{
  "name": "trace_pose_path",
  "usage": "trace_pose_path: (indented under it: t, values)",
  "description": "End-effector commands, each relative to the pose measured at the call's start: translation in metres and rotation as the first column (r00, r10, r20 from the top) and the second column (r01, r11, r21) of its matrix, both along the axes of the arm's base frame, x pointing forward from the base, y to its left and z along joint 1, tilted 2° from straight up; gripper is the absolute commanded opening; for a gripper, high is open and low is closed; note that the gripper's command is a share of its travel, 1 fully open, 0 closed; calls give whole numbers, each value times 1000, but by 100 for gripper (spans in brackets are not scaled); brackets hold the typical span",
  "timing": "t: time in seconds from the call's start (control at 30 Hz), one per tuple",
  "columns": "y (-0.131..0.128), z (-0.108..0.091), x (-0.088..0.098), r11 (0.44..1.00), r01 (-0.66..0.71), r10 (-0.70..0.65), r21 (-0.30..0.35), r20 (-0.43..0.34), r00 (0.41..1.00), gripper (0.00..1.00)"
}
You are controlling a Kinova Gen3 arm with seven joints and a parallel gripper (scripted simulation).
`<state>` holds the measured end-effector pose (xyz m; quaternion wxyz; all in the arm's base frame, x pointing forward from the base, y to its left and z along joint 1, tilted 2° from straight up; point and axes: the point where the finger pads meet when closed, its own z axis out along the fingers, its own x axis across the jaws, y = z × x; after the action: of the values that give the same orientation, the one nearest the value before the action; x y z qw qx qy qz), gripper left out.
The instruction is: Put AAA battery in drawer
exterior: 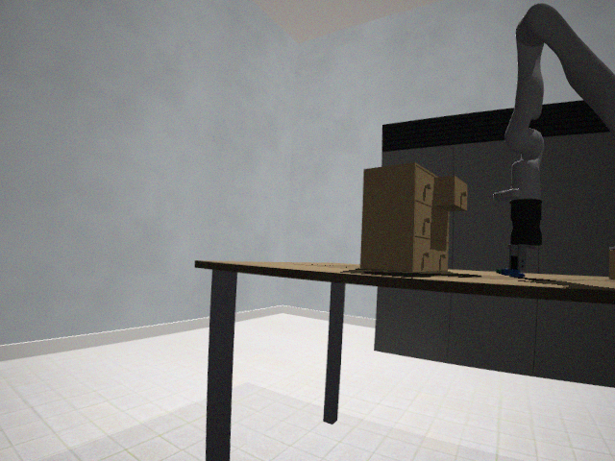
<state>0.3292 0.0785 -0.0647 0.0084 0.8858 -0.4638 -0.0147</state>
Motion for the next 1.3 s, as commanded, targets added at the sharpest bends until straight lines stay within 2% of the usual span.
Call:
trace_pose_path:
  t: [0.0, 0.73, 1.03, 1.27]
  values:
    - [-1, 0, 0, 1000, 0, 0, -1, 3, 1000, 54]
    - [-1, 0, 1, 1000, 0, 0, -1, 3, 1000, 54]
    - [-1, -15, 0, 1000, 0, 0, -2, 1, 1000, 54]
    - [-1, -19, -1, 1000, 0, 0, -2, 0, 1000, 54]
